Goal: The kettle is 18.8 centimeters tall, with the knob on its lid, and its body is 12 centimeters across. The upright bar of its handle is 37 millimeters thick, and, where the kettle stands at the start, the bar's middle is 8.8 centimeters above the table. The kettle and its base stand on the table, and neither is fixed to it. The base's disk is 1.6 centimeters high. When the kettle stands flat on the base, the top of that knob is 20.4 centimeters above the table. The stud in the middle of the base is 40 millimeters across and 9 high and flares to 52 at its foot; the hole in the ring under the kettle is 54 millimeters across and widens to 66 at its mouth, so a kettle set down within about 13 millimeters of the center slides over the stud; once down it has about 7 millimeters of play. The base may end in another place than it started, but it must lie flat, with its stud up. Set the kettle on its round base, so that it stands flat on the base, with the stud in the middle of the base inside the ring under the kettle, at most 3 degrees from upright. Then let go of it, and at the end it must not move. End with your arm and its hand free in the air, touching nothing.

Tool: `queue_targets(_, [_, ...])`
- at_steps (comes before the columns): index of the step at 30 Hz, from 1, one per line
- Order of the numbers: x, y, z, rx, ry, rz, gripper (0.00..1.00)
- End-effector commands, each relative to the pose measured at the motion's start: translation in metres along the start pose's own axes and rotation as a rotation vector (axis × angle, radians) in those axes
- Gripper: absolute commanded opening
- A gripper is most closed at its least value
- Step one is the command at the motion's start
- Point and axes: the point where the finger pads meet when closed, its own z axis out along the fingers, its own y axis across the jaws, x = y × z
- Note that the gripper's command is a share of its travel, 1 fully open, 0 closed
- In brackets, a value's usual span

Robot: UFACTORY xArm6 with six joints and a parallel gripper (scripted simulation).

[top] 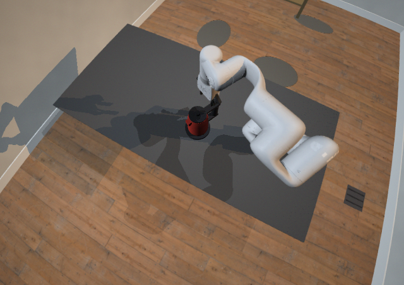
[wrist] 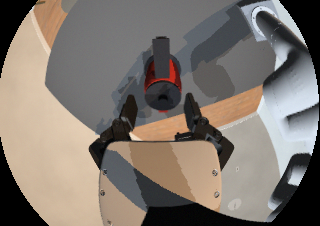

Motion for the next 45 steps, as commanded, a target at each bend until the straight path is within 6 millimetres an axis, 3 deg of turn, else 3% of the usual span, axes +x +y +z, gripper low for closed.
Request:
queue_targets(1, [0.004,0.001,-0.024,-0.018,-0.025,0.000,0.81])
queue_targets(9, [0.004,0.000,-0.040,-0.018,-0.025,0.000,0.81])
queue_targets(45, [0.004,0.000,-0.040,-0.018,-0.025,0.000,0.81])
